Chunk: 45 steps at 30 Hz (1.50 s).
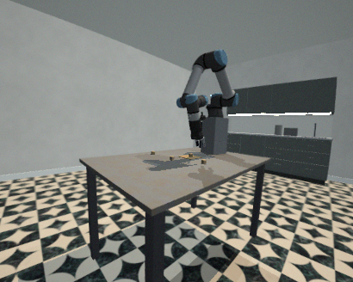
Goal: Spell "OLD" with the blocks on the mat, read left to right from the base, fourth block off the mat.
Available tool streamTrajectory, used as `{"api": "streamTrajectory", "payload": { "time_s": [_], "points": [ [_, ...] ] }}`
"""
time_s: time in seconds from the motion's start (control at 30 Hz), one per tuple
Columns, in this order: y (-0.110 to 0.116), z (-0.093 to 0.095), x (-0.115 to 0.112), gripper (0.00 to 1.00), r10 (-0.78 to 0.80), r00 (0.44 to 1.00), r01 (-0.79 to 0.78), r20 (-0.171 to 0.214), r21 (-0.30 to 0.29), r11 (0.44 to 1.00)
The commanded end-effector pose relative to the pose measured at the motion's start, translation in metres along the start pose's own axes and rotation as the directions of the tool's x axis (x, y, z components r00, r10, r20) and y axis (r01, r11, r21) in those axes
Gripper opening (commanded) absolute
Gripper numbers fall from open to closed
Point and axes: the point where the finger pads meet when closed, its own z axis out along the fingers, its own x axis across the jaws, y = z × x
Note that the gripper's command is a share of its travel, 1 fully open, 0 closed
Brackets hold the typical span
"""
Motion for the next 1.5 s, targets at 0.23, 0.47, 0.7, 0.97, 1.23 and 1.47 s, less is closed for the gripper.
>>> {"api": "streamTrajectory", "payload": {
  "time_s": [0.23, 0.47, 0.7, 0.97, 1.23, 1.47],
  "points": [
    [-0.0079, 0.0165, 0.0243, 1.0, -0.038, 0.999, 0.038, -0.005, -0.036, 0.999],
    [-0.0079, 0.0165, 0.0243, 1.0, -0.038, 0.999, 0.038, -0.005, -0.036, 0.999],
    [-0.0079, 0.0165, 0.0243, 1.0, -0.038, 0.999, 0.038, -0.005, -0.036, 0.999],
    [-0.0079, 0.0165, 0.0243, 1.0, -0.038, 0.999, 0.038, -0.005, -0.036, 0.999],
    [-0.0079, 0.0165, 0.0243, 1.0, -0.038, 0.999, 0.038, -0.005, -0.036, 0.999],
    [-0.0079, 0.0165, 0.0243, 1.0, -0.038, 0.999, 0.038, -0.005, -0.036, 0.999]
  ]
}}
